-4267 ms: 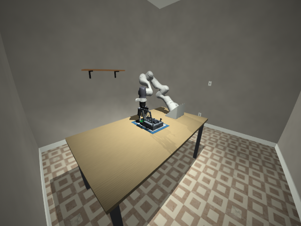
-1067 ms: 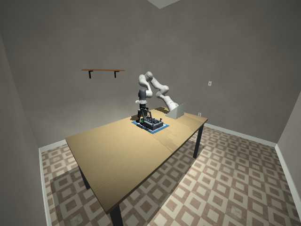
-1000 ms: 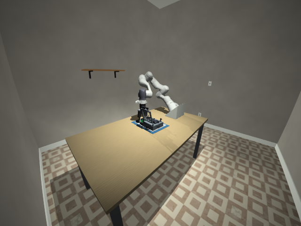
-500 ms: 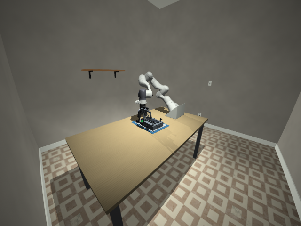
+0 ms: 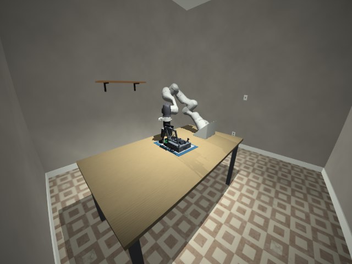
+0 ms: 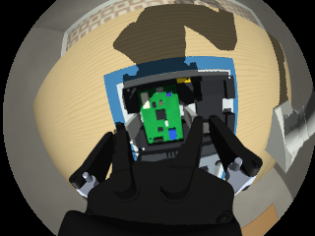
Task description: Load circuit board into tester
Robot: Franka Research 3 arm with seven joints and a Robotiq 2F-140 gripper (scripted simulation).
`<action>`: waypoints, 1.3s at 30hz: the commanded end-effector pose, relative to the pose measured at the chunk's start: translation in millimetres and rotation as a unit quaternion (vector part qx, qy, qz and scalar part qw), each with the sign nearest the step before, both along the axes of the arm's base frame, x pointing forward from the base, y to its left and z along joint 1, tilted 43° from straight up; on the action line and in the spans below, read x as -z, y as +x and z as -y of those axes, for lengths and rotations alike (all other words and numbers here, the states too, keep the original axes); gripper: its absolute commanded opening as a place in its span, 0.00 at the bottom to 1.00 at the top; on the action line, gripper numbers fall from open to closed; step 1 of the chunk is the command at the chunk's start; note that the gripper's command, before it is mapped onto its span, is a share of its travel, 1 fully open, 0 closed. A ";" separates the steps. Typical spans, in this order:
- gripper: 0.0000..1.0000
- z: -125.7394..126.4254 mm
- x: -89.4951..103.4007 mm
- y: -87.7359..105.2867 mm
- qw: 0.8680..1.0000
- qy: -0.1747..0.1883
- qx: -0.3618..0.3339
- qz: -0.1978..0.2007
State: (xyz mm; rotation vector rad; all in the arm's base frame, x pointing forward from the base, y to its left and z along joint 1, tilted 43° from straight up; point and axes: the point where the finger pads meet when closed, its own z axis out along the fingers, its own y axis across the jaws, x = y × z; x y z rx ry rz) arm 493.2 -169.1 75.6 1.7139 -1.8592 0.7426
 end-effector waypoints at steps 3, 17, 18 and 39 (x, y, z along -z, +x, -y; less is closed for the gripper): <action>0.58 1.5 1.2 -1.0 1.000 0.000 0.002 0.001; 0.54 1.5 1.2 -1.0 1.000 0.000 0.002 0.001; 0.54 1.5 1.2 -1.0 1.000 0.000 0.002 0.001; 0.49 1.5 1.2 -1.0 1.000 0.000 0.002 0.001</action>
